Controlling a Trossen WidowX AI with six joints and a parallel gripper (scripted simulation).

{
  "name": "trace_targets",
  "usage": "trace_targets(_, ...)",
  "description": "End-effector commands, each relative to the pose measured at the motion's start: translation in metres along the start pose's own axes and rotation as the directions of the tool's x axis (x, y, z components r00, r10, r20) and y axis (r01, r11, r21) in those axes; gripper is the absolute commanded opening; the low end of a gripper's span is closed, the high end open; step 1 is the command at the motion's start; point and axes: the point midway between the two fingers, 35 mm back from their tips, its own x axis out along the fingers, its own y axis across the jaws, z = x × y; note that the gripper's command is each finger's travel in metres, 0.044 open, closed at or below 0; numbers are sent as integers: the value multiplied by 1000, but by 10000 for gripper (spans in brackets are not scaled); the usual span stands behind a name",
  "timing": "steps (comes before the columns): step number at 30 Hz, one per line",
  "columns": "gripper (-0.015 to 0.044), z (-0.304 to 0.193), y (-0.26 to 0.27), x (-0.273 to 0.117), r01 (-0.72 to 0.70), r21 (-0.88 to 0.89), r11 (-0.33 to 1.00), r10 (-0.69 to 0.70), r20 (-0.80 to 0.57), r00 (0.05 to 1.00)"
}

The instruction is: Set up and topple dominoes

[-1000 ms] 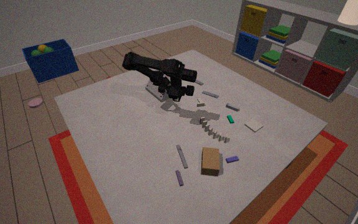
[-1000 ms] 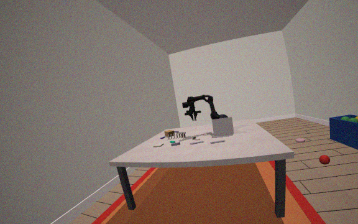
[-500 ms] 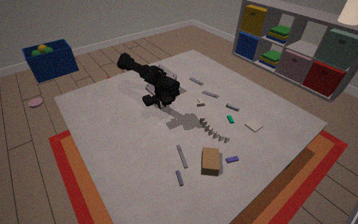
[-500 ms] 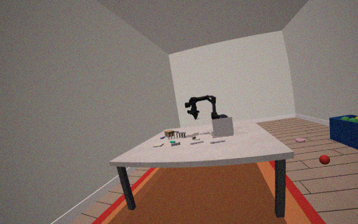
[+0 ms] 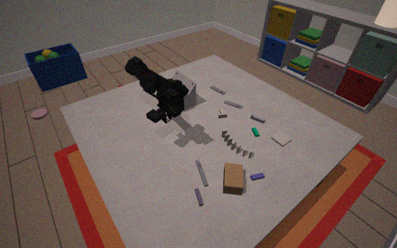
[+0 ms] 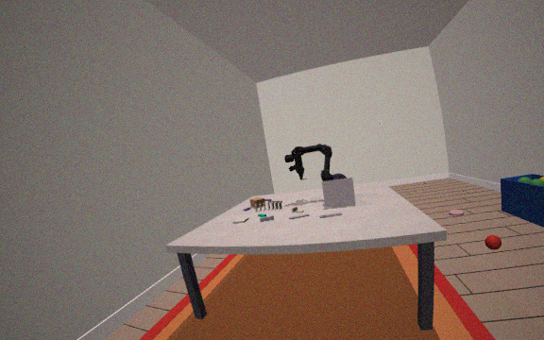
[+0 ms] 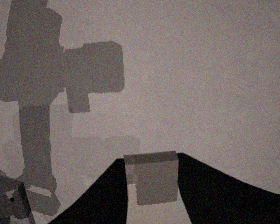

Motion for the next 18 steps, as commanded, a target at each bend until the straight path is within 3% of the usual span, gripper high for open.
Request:
trace_targets(1,107,-4,4,7,-57,4,998,57,7,998)
trace_targets(18,107,-8,32,40,-382,18,924,375,163,913)
